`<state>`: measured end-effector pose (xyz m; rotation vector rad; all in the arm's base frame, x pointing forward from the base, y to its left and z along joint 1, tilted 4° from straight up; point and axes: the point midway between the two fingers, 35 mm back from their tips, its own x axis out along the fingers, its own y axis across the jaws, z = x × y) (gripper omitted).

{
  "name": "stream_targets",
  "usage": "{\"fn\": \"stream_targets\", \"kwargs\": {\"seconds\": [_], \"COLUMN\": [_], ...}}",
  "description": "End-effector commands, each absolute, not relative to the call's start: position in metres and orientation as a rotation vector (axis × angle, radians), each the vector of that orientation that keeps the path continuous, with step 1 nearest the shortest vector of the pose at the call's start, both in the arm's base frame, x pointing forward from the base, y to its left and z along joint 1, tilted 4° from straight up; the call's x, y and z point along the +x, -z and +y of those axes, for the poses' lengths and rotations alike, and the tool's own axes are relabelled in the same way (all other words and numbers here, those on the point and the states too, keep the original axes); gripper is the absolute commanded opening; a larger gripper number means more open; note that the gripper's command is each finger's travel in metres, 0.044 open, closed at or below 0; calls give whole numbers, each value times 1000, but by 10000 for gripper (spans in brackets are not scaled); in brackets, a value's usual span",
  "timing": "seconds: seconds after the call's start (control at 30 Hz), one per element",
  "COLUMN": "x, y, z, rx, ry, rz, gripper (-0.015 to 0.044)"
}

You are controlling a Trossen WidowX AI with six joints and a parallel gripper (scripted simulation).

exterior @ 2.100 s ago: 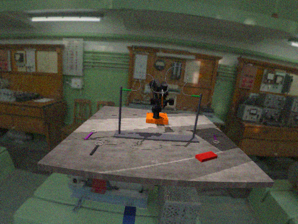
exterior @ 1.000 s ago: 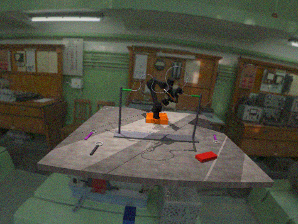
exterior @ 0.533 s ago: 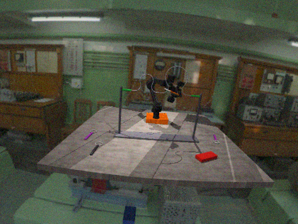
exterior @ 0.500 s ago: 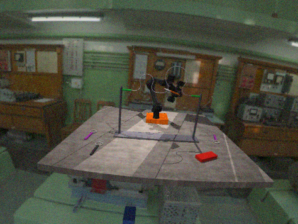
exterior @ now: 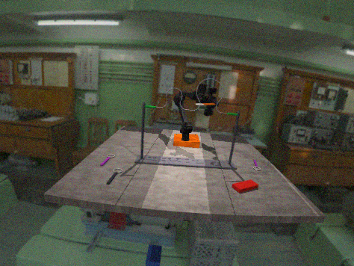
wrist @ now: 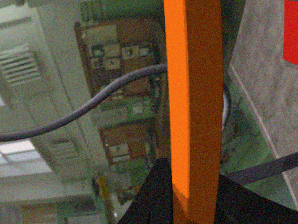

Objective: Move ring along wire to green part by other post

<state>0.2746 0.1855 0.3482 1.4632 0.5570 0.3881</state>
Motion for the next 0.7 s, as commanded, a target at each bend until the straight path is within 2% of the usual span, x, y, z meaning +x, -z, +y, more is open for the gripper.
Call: {"fn": "stream_targets", "kwargs": {"seconds": [0.0,0.67], "x": [274,275], "y": [-365,-422], "z": [185,168], "rx": [1560,1909], "ry": [-422,-517], "rz": [554,533], "gripper": [-150,-150]}}
